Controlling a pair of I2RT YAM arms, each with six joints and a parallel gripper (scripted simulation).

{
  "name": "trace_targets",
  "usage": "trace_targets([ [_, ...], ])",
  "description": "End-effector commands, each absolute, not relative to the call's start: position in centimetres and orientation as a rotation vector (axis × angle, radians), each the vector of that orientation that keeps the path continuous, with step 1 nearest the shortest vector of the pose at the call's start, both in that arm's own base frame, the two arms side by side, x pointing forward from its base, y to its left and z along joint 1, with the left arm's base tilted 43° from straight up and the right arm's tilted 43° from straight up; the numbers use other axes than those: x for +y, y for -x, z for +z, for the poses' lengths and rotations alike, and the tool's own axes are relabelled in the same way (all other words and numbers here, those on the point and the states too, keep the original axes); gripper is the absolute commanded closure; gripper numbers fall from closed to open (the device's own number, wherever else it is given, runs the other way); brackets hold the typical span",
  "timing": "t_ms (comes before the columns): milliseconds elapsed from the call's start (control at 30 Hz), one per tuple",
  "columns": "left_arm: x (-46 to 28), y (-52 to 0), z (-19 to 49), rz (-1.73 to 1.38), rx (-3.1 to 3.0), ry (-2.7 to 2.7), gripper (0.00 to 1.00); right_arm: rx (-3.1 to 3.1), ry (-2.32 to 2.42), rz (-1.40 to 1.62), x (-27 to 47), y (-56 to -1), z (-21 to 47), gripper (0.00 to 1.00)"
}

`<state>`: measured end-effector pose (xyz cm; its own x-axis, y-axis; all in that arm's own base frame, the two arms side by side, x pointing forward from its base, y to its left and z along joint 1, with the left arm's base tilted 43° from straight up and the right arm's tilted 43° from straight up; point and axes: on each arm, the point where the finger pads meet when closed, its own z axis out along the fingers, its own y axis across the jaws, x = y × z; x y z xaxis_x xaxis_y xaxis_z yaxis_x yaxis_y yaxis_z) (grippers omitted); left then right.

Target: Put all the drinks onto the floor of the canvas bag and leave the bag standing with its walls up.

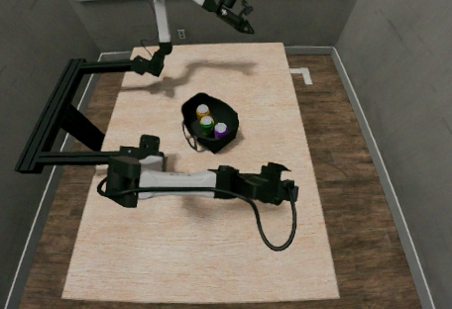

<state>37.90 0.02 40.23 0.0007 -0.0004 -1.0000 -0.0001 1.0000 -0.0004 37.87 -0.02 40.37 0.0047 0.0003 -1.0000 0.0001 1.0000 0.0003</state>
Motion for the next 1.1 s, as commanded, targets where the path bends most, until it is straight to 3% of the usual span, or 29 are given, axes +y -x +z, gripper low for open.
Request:
trace_targets([
  [0, -0.5, -37.0, 42.0, -0.002, 1.530, -0.014, 0.14, 1.553, 0.005, 0.009, 0.4, -38.0, 41.1, 0.14],
  [1067, -0.5, -37.0, 41.7, -0.003, 1.536, -0.015, 0.14, 1.568, 0.007, 0.012, 0.5, -37.8, 40.1, 0.14],
])
